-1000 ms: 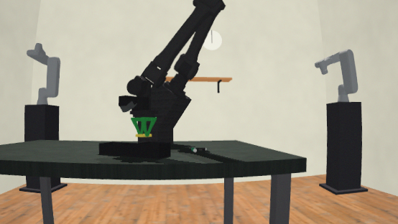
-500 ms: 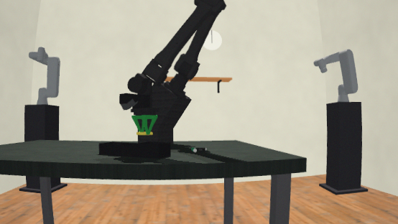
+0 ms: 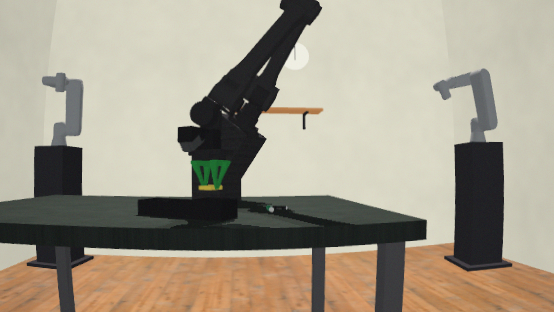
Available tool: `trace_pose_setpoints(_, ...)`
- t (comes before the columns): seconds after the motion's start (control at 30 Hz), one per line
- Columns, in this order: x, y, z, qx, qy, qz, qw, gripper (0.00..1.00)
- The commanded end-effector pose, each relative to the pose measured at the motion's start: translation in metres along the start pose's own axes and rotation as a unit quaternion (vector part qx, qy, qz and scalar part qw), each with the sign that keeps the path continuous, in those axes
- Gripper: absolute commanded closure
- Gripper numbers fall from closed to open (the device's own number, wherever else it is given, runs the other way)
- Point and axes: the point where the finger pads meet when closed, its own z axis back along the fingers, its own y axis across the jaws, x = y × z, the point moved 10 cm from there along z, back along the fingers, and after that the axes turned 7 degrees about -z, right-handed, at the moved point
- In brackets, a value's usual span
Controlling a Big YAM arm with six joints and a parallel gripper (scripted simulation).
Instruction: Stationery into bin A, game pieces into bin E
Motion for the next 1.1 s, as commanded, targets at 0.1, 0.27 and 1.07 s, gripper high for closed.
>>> trace_pose_setpoints(0.1,0.026,0.045,0.006,0.004,-0.007,0.074,0.997,0.67)
trace_pose_setpoints(0.27,0.032,0.056,0.004,0.002,-0.005,0.064,0.998,0.67)
trace_pose_setpoints(1.07,0.033,0.049,-0.018,0.004,-0.007,0.063,0.998,0.67)
